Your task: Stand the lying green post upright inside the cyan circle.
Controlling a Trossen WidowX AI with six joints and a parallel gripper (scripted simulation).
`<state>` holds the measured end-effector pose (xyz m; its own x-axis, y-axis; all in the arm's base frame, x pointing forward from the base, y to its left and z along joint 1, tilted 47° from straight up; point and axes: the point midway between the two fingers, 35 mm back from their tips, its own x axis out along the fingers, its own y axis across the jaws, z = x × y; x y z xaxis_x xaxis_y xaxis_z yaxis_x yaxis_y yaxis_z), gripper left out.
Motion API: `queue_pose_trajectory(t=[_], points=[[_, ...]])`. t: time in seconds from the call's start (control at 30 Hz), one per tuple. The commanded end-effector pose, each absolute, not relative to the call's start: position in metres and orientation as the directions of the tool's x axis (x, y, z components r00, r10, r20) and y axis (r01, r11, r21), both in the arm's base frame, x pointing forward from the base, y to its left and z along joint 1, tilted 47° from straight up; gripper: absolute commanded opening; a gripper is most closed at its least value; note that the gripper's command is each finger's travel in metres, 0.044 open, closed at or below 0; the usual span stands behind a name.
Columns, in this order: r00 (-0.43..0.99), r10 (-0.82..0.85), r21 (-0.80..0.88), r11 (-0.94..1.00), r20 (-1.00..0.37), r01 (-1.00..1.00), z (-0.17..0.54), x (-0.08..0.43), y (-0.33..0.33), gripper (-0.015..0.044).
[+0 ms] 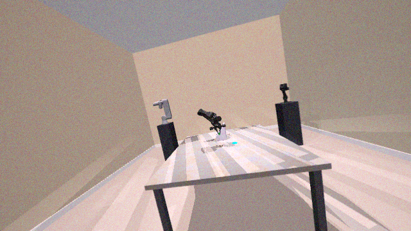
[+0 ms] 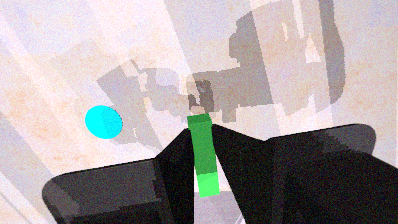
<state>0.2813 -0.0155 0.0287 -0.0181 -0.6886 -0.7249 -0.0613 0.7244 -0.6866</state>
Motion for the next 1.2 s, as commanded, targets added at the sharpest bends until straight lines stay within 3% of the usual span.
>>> queue_pose_trajectory(t=[0.0, 1.17], points=[[-0.019, -0.682, -0.672, 0.724, -0.731, -0.155, 0.019, 0.284, -0.003, 0.0023], [-0.044, -0.696, -0.448, 0.508, -0.716, -0.736, -0.049, 0.269, 0.066, 0.0023]])
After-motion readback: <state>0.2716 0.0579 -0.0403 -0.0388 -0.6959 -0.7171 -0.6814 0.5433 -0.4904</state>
